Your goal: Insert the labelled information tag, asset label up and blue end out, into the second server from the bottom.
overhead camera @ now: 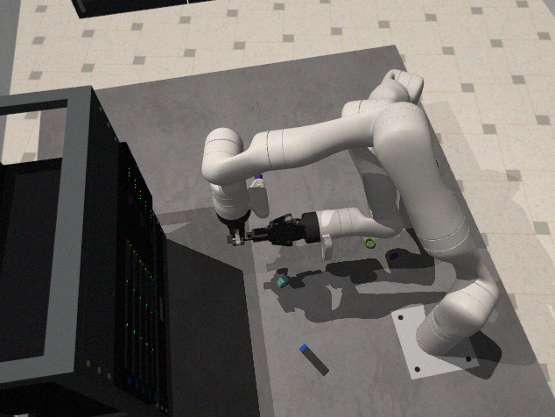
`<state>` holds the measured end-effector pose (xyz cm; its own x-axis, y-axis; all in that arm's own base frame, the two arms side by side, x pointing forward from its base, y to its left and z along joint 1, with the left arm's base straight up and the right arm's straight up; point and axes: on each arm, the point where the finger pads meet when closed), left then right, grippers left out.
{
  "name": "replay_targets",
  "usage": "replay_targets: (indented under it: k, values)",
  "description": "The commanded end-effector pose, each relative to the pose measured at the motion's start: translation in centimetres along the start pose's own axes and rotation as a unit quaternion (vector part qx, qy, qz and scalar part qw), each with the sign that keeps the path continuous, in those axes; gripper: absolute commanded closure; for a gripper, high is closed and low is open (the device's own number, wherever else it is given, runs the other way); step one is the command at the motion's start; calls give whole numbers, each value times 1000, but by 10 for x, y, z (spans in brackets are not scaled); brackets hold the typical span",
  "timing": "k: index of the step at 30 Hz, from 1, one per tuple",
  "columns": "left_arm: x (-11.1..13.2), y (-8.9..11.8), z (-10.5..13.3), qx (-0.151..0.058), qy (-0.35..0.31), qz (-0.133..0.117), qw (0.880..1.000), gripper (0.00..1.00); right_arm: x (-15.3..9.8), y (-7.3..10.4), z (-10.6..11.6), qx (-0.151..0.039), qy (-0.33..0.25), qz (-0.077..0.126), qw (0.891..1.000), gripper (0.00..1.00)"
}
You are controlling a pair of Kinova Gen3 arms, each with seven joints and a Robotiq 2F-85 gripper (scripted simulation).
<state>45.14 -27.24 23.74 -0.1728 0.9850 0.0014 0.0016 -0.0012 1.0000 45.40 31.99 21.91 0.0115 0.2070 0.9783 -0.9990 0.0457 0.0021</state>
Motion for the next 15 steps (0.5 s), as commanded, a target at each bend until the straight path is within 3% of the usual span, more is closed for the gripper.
replay_targets:
  k: [1, 7, 8, 15]
  values:
    - [0, 1, 0, -1, 0, -1, 1000, 809, 1, 0, 0, 0, -1, 1, 1000, 739]
    - [0, 1, 0, -1, 0, -1, 1000, 809, 1, 1, 0, 0, -1, 1, 1000, 739]
    - [0, 1, 0, -1, 0, -1, 1000, 809, 1, 1, 0, 0, -1, 1, 1000, 987]
    - [0, 1, 0, -1, 0, -1, 1000, 809, 1, 1, 0, 0, -1, 1, 1000, 987]
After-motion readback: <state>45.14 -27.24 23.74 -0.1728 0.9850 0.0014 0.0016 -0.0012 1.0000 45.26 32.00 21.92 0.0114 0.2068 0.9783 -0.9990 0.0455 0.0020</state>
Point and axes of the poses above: on each arm, the point where the finger pads meet when closed, its own y axis back along the fingers, its own x axis across the jaws, z = x × y, and after that the axes turned 12 degrees about y, right-handed
